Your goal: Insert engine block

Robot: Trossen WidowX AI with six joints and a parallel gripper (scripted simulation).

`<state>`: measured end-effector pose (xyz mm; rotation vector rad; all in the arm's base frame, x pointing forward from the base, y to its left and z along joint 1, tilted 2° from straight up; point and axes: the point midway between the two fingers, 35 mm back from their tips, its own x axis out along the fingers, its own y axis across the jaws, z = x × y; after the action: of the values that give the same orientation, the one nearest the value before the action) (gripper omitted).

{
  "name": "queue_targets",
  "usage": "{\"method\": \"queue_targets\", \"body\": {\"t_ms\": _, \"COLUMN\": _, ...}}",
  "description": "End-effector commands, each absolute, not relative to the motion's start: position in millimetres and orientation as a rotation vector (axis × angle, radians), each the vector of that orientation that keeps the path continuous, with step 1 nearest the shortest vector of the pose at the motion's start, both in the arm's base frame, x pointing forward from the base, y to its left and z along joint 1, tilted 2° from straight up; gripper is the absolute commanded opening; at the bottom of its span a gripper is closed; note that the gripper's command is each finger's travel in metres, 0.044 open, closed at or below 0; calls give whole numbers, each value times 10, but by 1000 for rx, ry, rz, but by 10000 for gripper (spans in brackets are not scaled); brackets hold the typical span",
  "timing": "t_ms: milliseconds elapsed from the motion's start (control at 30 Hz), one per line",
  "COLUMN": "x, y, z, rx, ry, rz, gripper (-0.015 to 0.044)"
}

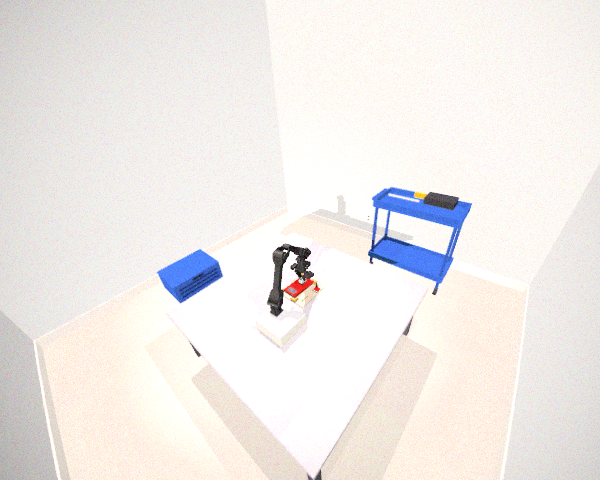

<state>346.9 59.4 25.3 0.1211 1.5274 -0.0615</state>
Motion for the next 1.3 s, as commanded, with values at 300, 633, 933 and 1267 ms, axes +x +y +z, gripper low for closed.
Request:
{"method": "queue_targets", "body": {"t_ms": 300, "x": 3467, "y": 590, "z": 225, "rx": 117, "ry": 1528, "rz": -62, "gripper": 159}}
{"method": "queue_targets", "body": {"t_ms": 633, "x": 3468, "y": 591, "z": 210, "rx": 115, "ry": 1528, "rz": -61, "gripper": 159}}
{"method": "queue_targets", "body": {"t_ms": 933, "x": 3469, "y": 592, "z": 197, "rx": 114, "ry": 1528, "rz": -59, "gripper": 159}}
{"method": "queue_targets", "body": {"t_ms": 1267, "x": 3470, "y": 593, "z": 181, "rx": 113, "ry": 1528, "rz": -59, "gripper": 159}}
